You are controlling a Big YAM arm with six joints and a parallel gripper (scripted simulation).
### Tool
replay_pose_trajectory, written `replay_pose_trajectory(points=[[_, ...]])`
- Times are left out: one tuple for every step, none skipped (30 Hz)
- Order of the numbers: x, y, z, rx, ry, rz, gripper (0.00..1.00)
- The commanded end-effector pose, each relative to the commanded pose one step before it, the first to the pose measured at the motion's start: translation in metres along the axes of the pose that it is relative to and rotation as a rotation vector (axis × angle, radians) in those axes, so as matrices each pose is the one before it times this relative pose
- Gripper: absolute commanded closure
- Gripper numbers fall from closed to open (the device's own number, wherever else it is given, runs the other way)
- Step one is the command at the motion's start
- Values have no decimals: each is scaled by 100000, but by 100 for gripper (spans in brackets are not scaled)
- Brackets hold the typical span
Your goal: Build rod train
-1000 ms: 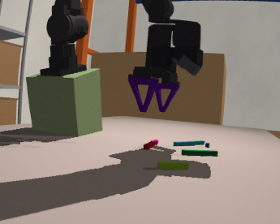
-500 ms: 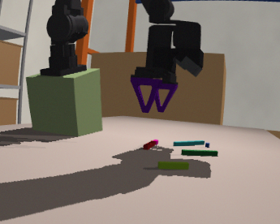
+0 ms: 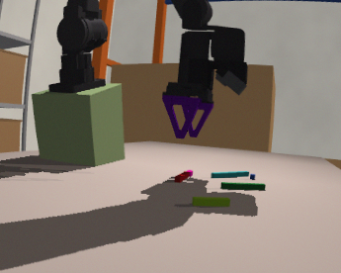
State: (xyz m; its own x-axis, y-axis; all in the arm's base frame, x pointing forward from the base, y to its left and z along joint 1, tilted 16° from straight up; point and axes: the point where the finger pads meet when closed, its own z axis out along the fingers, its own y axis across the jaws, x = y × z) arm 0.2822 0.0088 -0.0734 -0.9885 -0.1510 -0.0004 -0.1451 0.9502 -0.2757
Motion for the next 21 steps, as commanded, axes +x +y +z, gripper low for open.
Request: replay_pose_trajectory(points=[[-3738,-183,-1692,-315,-9226,-3692,0],[8,-48,13,17,43,149,0],[0,1,0,0,0,-2,0],[81,29,101,-3,367,-104,0],[148,37,125,-6,645,-185,0],[45,11,38,-2,195,-56,0],[0,0,0,0,-1,0,0],[0,0,0,0,-1,0,0],[250,400,473,-130,1257,-10105,0],[-26,-12,-34,12,-121,34,0],[-62,-29,-81,28,-290,83,0],[-57,-27,-74,26,-266,76,0],[-14,-7,-18,6,-65,19,0],[0,0,0,0,0,0,0],[0,0,0,0,0,0,0],[0,0,0,0,0,0,0],[0,0,0,0,0,0,0],[157,369,319,-192,935,-9959,0],[3,-7,2,0,7,24,0],[-101,-109,-147,106,-520,303,0],[-187,-168,-266,188,-943,447,0]])
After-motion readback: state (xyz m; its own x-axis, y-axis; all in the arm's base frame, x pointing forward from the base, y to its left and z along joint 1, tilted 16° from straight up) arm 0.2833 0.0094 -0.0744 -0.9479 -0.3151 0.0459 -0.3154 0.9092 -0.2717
